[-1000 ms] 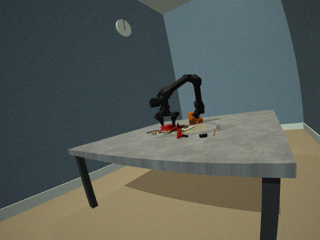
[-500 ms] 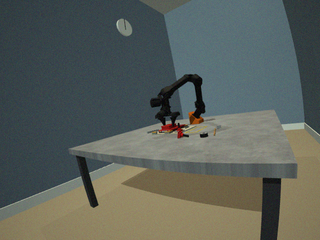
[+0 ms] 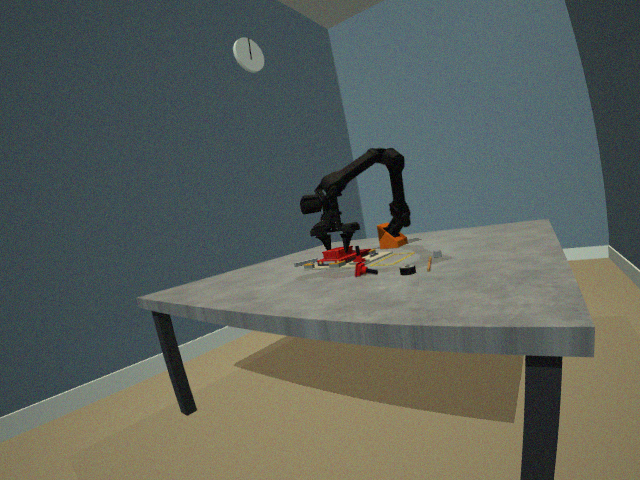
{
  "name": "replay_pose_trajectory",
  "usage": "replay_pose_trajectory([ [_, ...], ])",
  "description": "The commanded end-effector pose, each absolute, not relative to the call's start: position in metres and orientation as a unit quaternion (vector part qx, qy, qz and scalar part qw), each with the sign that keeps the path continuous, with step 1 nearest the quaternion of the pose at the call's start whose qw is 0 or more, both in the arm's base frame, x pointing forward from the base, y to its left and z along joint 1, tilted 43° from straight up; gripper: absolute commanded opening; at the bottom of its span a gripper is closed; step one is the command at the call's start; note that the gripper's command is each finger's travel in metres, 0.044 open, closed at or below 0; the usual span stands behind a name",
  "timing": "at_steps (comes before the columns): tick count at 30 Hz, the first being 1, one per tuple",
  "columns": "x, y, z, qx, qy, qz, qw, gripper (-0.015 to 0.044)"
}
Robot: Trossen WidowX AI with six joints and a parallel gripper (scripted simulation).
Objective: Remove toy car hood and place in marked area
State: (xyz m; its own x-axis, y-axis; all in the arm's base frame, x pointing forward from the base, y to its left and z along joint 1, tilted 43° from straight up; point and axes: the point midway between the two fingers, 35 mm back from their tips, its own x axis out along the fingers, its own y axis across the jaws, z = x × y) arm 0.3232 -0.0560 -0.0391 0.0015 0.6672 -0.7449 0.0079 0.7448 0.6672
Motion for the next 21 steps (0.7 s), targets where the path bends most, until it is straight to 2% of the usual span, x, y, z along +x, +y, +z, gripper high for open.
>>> replay_pose_trajectory([
  [1, 0.3242, -0.0585, -0.0368, 0.252, 0.661, 0.250, 0.661, 0.0000],
  [21, 0.3242, -0.0674, -0.0272, 0.252, 0.661, 0.250, 0.661, 0.0000],
])
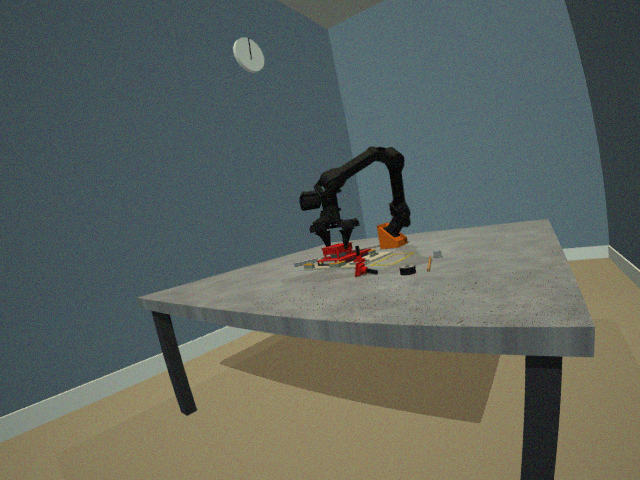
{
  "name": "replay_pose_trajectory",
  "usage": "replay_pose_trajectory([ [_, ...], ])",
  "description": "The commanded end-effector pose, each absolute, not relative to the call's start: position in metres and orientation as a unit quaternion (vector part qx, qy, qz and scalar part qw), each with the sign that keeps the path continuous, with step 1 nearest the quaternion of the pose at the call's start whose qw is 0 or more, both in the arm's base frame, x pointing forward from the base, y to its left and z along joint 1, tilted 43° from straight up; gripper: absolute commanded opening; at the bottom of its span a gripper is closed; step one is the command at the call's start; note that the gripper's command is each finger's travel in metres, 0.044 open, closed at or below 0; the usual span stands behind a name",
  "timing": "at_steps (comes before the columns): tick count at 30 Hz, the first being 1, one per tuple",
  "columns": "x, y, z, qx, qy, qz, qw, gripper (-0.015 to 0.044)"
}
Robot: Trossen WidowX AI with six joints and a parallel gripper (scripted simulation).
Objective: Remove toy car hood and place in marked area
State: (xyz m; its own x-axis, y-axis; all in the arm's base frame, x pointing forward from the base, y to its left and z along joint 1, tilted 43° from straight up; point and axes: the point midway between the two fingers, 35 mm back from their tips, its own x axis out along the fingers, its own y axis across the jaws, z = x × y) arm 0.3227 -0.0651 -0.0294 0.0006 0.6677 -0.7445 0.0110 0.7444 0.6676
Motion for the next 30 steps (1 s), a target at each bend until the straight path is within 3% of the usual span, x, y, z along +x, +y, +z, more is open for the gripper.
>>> replay_pose_trajectory([
  [1, 0.324, -0.068, -0.027, 0.252, 0.661, 0.250, 0.661, 0.0000],
  [24, 0.324, -0.103, 0.012, 0.252, 0.661, 0.249, 0.661, 0.0000],
  [30, 0.327, -0.084, 0.022, 0.255, 0.662, 0.245, 0.661, 0.0000],
])
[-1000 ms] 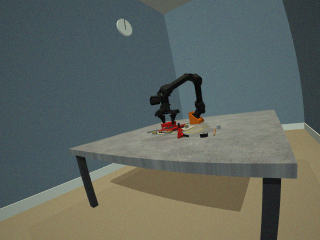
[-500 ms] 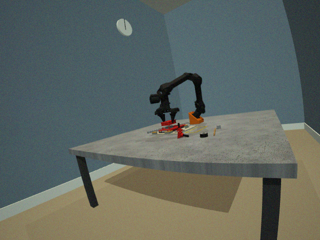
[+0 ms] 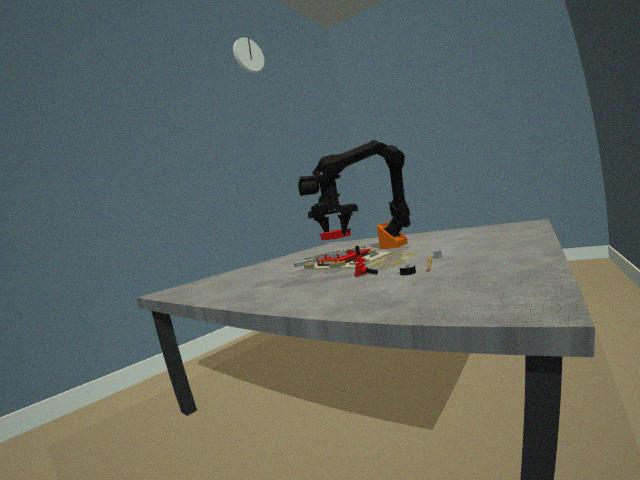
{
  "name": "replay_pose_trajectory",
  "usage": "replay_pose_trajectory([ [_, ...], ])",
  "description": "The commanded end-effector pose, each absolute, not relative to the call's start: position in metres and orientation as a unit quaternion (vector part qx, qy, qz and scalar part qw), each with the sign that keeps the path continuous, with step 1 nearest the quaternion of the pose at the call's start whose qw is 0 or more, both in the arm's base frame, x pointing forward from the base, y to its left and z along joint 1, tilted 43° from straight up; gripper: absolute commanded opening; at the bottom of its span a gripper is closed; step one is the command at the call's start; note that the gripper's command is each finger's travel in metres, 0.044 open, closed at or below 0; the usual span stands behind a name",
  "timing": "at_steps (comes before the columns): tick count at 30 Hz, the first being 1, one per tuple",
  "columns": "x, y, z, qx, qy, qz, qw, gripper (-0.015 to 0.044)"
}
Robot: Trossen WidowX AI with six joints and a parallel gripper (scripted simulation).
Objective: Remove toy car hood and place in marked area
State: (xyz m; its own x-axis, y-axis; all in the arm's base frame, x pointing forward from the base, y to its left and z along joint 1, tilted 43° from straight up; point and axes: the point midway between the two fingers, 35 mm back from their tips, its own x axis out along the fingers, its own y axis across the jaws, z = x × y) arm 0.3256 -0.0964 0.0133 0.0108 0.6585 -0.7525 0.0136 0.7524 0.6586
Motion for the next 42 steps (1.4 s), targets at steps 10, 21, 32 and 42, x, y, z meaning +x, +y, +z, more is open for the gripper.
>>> replay_pose_trajectory([
  [10, 0.331, -0.040, 0.068, 0.253, 0.662, 0.243, 0.662, 0.0000],
  [21, 0.321, 0.010, 0.114, 0.253, 0.662, 0.246, 0.662, 0.0000],
  [32, 0.302, 0.051, 0.151, 0.256, 0.661, 0.252, 0.659, 0.0000],
  [42, 0.303, 0.055, 0.147, 0.256, 0.661, 0.252, 0.659, 0.0000],
])
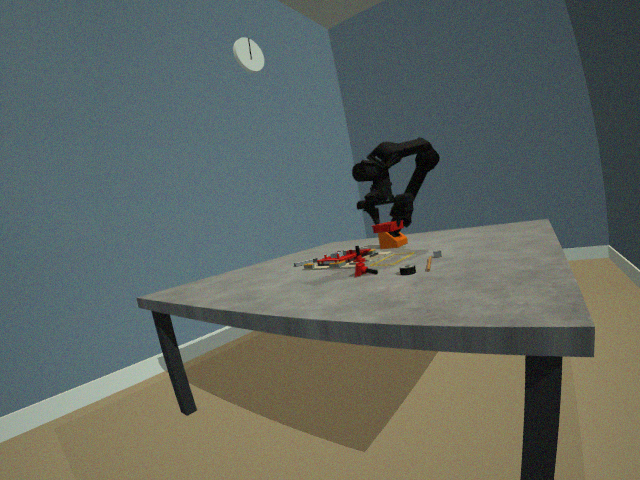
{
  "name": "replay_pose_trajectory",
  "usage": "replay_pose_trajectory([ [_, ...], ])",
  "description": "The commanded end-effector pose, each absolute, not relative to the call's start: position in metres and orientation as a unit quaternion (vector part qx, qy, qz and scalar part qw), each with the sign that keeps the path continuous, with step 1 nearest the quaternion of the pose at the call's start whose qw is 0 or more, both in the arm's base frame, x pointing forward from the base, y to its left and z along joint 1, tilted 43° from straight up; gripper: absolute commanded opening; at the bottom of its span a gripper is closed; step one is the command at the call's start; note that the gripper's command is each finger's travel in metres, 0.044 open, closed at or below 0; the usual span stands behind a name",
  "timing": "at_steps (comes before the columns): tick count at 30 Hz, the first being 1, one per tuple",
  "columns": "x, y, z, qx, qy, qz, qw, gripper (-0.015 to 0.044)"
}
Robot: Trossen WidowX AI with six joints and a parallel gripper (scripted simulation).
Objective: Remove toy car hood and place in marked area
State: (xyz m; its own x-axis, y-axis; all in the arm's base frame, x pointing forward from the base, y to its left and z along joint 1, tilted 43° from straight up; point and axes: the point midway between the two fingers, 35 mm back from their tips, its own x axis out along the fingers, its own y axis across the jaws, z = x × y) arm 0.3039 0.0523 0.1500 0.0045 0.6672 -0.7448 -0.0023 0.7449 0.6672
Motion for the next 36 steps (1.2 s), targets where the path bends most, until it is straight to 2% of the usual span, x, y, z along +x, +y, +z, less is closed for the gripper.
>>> replay_pose_trajectory([
  [1, 0.303, 0.056, 0.146, 0.256, 0.661, 0.252, 0.659, 0.0000],
  [36, 0.304, 0.076, 0.123, 0.255, 0.660, 0.252, 0.660, 0.0000],
])
